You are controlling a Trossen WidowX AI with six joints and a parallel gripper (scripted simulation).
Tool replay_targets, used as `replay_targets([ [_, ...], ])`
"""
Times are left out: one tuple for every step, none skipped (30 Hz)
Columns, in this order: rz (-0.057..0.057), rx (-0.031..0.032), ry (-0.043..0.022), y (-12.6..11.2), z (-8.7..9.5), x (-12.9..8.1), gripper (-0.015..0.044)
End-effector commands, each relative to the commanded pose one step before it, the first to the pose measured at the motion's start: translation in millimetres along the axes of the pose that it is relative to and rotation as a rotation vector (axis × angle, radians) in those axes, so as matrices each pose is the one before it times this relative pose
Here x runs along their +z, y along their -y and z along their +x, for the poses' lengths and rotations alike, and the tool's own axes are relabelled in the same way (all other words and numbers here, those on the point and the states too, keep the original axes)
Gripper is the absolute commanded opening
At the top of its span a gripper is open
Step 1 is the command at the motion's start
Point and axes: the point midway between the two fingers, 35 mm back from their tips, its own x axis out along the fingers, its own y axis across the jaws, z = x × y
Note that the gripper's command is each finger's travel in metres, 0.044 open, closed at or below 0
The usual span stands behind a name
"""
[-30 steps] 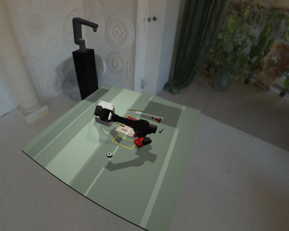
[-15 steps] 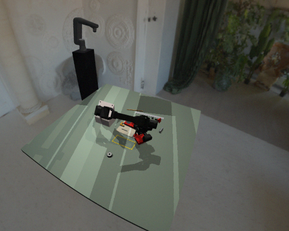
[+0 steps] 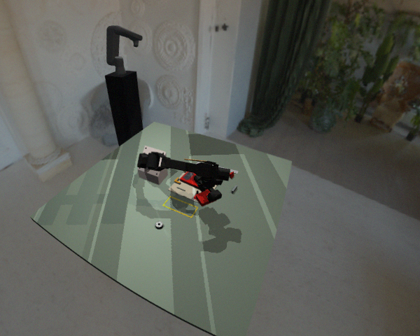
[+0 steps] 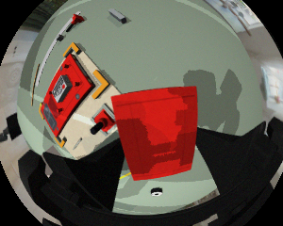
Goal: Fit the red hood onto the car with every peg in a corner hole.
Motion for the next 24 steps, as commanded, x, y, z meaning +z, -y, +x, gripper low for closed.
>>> replay_targets([
  [0.0064, 0.00262, 0.00285, 0.27, -8.79, 0.07, 0.0],
  [0.0, 0.00004, 0.00003, -0.01, -1.19, 0.01, 0.0],
  [0.0, 0.00002, 0.00002, 0.0, -0.61, 0.01, 0.0],
  [0.0, 0.00001, 0.00001, 0.0, -0.35, 0.0, 0.0],
  [-0.004, -0.00286, -0.00236, -0.64, 4.56, 0.38, 0.0],
  [0.0072, 0.00018, 0.0001, -1.16, -0.11, 1.09, 0.0],
  [0.012, 0.0003, 0.00014, -1.95, -0.19, 1.79, 0.0],
  [0.0145, 0.00035, 0.00014, -2.38, -0.22, 2.1, 0.0],
  [0.0145, 0.00034, 0.0001, -2.42, -0.22, 2.04, 0.0],
  [0.0145, 0.00032, 0.00007, -2.46, -0.22, 1.98, 0.0],
  [0.0145, 0.00031, 0.00004, -2.5, -0.21, 1.92, 0.0],
  [0.0145, 0.00029, 0.0, -2.54, -0.21, 1.86, 0.0],
  [0.0145, 0.00027, -0.00003, -2.58, -0.21, 1.8, 0.0],
  [0.0145, 0.00025, -0.00006, -2.61, -0.2, 1.73, 0.0],
  [0.0145, 0.00022, -0.00004, -2.64, -0.21, 1.67, 0.0],
  [0.0145, 0.0002, -0.00007, -2.67, -0.21, 1.61, 0.0],
  [0.0145, 0.00018, -0.00009, -2.7, -0.2, 1.54, 0.0],
  [0.0145, 0.00016, -0.00012, -2.73, -0.2, 1.48, 0.0],
  [0.0145, 0.00013, -0.00019, -2.76, -0.19, 1.41, 0.0],
  [0.0145, 0.00011, -0.00023, -2.79, -0.19, 1.34, 0.0],
  [0.0145, 0.00008, -0.00025, -2.81, -0.18, 1.27, 0.0],
  [0.0145, 0.00005, -0.00028, -2.84, -0.18, 1.21, 0.0],
  [0.0145, 0.00002, -0.0003, -2.86, -0.18, 1.14, 0.0],
  [0.0145, -0.00001, -0.00032, -2.87, -0.17, 1.07, 0.0],
])
